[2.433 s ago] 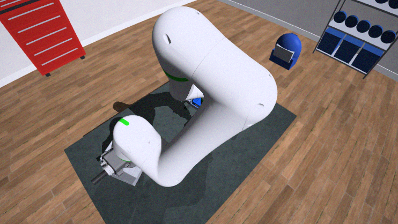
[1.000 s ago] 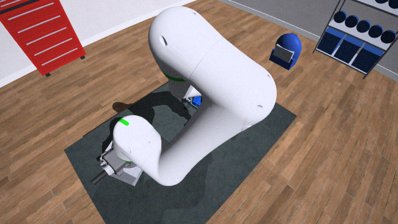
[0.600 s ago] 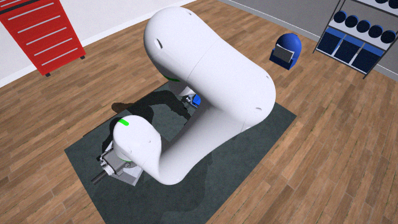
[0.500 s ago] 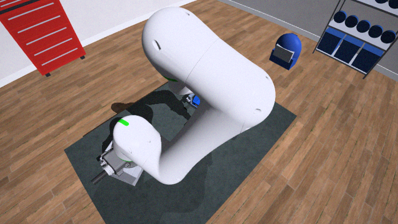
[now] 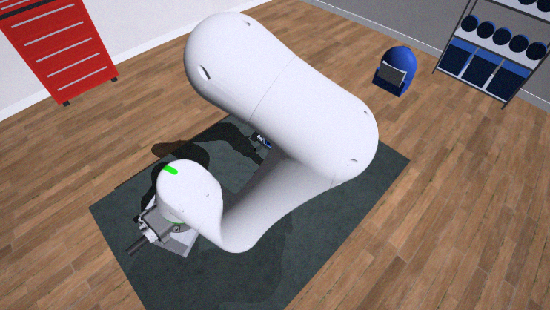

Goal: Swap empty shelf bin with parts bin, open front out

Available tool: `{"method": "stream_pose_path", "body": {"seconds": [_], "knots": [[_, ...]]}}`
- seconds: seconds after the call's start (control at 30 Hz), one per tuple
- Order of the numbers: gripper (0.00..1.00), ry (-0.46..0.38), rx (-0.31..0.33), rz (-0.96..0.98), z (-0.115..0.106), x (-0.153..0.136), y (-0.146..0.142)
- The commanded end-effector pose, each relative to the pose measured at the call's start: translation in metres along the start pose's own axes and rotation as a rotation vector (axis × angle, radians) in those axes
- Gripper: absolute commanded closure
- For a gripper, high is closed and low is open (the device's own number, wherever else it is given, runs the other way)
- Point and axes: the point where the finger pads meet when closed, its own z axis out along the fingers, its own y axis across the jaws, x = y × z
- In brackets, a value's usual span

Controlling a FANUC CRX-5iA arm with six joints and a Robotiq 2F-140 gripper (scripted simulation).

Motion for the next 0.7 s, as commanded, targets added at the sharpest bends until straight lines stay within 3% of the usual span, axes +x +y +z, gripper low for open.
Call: {"method": "stream_pose_path", "body": {"seconds": [0.0, 0.67], "knots": [[0.76, -0.001, 0.0, 0.0, -0.006, -0.001, 0.0], [0.76, -0.001, 0.0, 0.0, -0.036, -0.001, 0.0]]}}
